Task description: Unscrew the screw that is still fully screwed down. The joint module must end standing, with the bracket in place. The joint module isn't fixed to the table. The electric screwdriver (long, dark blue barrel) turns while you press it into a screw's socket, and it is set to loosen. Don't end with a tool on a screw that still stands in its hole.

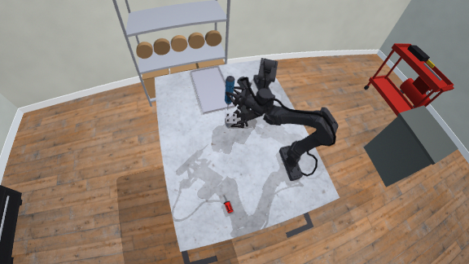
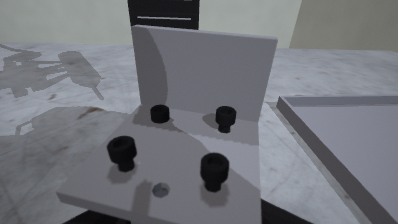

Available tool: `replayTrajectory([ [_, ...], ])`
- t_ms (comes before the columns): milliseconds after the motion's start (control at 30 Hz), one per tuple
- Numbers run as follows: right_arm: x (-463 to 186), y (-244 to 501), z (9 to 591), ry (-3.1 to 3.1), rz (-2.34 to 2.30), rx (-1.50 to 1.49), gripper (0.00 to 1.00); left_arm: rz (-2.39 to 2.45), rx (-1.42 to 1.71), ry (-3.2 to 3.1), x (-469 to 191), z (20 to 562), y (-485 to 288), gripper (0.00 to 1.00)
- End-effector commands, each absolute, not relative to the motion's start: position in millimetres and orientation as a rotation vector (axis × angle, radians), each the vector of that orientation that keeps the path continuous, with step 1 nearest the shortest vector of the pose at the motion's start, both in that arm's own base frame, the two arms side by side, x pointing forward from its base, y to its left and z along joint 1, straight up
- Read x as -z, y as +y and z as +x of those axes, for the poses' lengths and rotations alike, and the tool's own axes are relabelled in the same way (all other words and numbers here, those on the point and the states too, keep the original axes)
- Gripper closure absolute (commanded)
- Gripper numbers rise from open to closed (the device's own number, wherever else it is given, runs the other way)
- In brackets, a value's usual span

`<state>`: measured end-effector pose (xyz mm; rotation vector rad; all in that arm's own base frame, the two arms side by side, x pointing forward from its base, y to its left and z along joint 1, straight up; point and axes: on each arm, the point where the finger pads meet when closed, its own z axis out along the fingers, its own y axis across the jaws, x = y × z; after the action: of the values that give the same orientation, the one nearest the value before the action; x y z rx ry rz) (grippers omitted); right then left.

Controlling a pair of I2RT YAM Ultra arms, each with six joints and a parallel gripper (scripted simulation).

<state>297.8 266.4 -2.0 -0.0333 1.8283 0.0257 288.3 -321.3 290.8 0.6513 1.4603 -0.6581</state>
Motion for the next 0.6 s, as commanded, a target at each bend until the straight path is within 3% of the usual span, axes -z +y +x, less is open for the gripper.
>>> replayTrajectory([
  [0, -1.0, 267.5, 298.8, 1.823, -0.025, -0.034, 0.41, 0.594, 0.694, 1.343, -336.1, 290.7, -322.7, 0.58],
  [567, -1.0, 267.5, 298.8, 1.823, -0.025, -0.034, 0.41, 0.595, 0.695, 1.342, -336.8, 289.0, -321.7, 0.58],
])
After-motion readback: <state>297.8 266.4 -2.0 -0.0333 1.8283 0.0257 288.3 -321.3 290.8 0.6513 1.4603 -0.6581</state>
